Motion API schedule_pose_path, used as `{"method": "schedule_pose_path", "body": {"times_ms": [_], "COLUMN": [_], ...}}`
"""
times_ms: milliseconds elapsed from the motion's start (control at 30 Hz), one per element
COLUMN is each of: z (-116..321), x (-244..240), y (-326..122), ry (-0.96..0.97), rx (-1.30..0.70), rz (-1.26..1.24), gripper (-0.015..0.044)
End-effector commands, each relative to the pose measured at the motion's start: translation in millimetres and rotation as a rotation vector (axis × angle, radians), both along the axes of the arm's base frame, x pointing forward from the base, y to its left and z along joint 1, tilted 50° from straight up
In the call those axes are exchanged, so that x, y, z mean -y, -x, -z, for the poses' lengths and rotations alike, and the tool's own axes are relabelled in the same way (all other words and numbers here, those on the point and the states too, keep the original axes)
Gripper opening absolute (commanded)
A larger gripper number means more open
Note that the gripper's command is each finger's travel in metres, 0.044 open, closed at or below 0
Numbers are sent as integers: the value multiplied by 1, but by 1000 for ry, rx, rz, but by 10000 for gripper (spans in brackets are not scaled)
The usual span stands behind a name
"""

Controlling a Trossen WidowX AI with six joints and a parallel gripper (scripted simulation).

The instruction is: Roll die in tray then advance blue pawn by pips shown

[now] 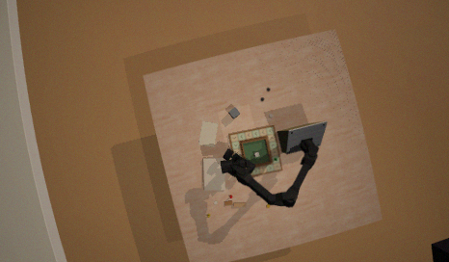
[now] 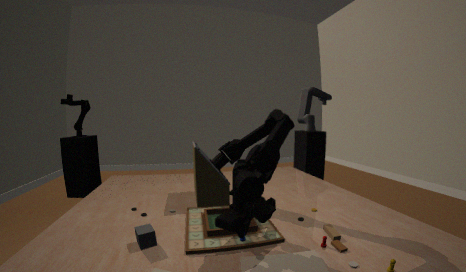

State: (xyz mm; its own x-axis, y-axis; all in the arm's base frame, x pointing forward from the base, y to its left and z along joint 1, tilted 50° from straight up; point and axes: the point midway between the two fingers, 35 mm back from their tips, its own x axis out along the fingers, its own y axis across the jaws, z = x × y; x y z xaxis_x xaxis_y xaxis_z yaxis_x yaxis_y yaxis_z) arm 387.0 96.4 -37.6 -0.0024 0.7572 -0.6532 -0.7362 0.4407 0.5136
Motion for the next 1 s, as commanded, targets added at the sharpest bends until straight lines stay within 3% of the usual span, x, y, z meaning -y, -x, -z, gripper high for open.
{"method": "schedule_pose_path", "body": {"times_ms": [0, 367, 500, 667, 900, 933, 967], "z": [-1, -33, -35, -48, -62, -56, -56], "x": [0, 39, 48, 98, 121, 118, 118], "y": [0, -1, 7, 77, 176, 119, 119], "ry": [0, -3, 4, 35, 29, 36, 36], "rx": [2, -7, -34, -236, -495, -340, -340], "rz": [-1, -2, 25, 211, 422, 323, 323], "gripper": [158, 440, 440, 440, 440, 440, 440]}}
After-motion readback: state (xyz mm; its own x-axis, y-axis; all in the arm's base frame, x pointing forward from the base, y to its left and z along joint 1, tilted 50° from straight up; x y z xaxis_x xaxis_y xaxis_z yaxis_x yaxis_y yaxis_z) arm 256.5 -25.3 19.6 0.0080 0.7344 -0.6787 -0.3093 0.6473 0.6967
